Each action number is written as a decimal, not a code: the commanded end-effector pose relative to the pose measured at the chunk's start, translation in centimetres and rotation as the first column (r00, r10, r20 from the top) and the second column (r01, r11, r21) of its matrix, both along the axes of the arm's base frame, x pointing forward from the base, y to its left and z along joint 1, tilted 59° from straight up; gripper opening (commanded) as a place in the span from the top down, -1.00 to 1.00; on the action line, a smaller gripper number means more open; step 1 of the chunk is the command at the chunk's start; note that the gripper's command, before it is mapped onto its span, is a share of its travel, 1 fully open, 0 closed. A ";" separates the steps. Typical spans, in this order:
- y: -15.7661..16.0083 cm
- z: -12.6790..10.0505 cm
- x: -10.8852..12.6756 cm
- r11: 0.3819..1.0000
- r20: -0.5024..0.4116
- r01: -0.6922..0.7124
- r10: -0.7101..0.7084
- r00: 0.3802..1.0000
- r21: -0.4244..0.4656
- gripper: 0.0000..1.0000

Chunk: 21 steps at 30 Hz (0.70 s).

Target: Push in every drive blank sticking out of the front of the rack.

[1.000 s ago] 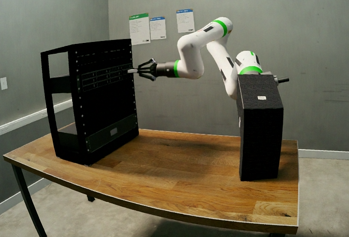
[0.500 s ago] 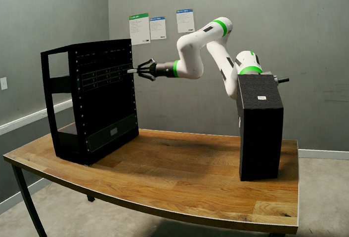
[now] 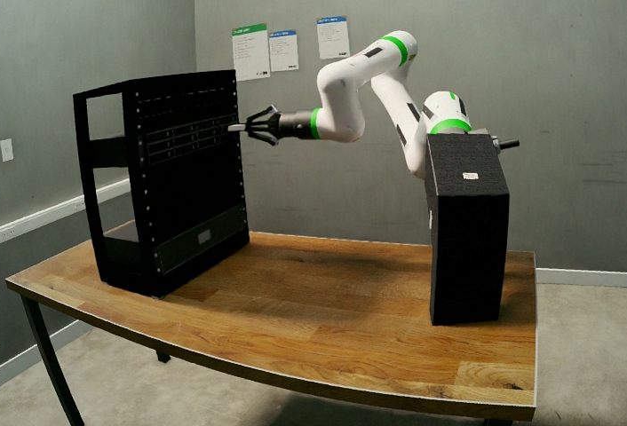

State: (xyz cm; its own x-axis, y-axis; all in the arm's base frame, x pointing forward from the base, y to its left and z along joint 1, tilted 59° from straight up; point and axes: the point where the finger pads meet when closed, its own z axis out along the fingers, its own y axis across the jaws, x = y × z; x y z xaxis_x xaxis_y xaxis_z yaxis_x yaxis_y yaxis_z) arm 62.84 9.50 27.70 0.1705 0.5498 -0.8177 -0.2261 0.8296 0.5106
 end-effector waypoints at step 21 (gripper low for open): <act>0.1 0.1 0.4 1.000 0.000 -0.001 0.001 1.000 0.000 0.80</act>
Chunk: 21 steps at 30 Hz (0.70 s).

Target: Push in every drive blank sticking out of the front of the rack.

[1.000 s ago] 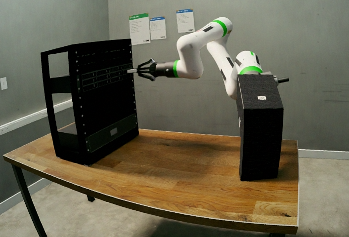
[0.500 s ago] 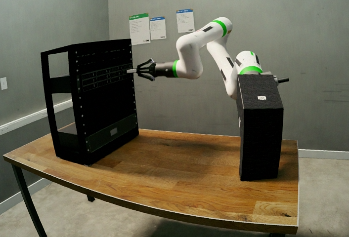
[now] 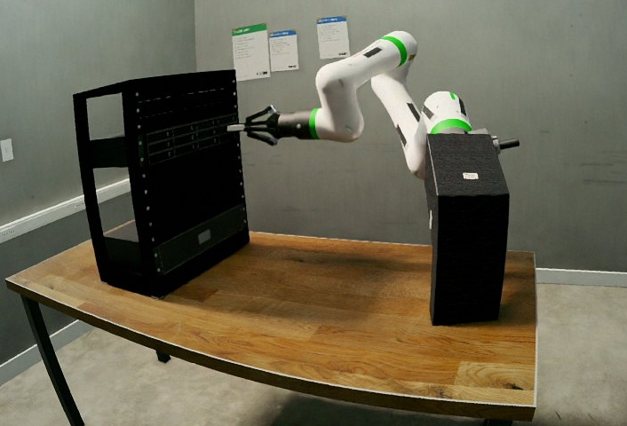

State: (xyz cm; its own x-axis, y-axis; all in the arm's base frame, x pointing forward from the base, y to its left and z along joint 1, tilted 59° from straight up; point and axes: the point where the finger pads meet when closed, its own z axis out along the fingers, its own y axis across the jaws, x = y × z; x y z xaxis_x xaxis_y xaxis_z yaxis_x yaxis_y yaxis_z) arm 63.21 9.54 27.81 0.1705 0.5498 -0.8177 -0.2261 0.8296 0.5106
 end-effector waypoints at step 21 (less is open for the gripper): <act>0.1 0.1 0.3 1.000 0.000 -0.001 0.001 1.000 0.000 0.80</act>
